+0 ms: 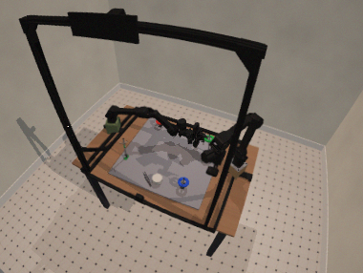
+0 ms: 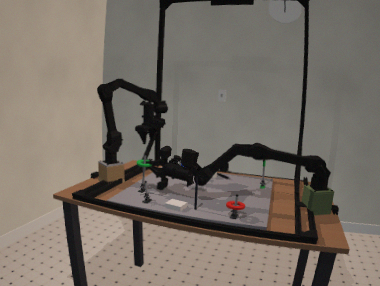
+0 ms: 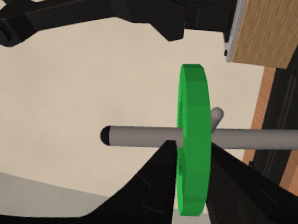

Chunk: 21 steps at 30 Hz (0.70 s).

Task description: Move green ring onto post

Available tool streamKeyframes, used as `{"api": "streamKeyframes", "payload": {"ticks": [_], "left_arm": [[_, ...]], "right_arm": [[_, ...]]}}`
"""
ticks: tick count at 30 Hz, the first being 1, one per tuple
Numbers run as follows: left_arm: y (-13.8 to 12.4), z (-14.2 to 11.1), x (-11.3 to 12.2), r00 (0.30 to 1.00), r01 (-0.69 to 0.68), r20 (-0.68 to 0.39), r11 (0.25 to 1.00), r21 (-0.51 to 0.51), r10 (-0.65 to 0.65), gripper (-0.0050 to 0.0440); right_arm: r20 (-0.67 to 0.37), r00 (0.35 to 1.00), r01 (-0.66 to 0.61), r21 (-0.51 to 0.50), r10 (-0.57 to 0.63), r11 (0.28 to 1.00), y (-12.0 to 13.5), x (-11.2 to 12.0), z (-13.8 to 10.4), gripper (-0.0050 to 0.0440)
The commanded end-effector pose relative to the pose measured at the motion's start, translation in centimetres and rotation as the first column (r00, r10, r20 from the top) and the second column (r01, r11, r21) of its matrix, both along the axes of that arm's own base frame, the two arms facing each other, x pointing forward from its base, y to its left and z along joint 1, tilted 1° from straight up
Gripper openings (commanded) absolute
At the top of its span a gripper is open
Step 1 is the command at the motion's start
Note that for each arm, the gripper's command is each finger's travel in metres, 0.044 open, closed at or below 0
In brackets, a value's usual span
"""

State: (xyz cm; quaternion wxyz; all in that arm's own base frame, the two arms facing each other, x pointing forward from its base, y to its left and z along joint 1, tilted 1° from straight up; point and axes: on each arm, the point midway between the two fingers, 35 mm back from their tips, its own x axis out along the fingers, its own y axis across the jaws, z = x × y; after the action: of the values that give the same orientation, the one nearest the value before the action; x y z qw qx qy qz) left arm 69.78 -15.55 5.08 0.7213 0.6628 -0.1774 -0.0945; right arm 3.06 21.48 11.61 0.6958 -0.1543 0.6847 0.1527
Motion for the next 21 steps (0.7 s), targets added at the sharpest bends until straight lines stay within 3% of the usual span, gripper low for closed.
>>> {"api": "streamKeyframes", "payload": {"ticks": [1, 6, 17, 21], "left_arm": [[0.0, -0.2, 0.0, 1.0, -0.003, -0.001, 1.0, 0.004, 0.003, 0.0029], [0.0, -0.2, 0.0, 1.0, -0.003, -0.001, 1.0, 0.004, 0.003, 0.0], [0.4, -0.3, -0.9, 1.0, -0.003, -0.001, 1.0, 0.004, 0.003, 0.0], [0.5, 1.0, -1.0, 1.0, -0.003, -0.001, 1.0, 0.004, 0.003, 0.0]], "right_arm": [[-0.002, 1.0, -0.004, -0.002, 0.004, 1.0, -0.1, -0.1, 0.0, 0.04], [-0.002, 1.0, -0.004, -0.002, 0.004, 1.0, -0.1, -0.1, 0.0, 0.04], [-0.002, 1.0, -0.004, -0.002, 0.004, 1.0, -0.1, -0.1, 0.0, 0.04], [-0.002, 1.0, -0.004, -0.002, 0.004, 1.0, -0.1, -0.1, 0.0, 0.04]]}}
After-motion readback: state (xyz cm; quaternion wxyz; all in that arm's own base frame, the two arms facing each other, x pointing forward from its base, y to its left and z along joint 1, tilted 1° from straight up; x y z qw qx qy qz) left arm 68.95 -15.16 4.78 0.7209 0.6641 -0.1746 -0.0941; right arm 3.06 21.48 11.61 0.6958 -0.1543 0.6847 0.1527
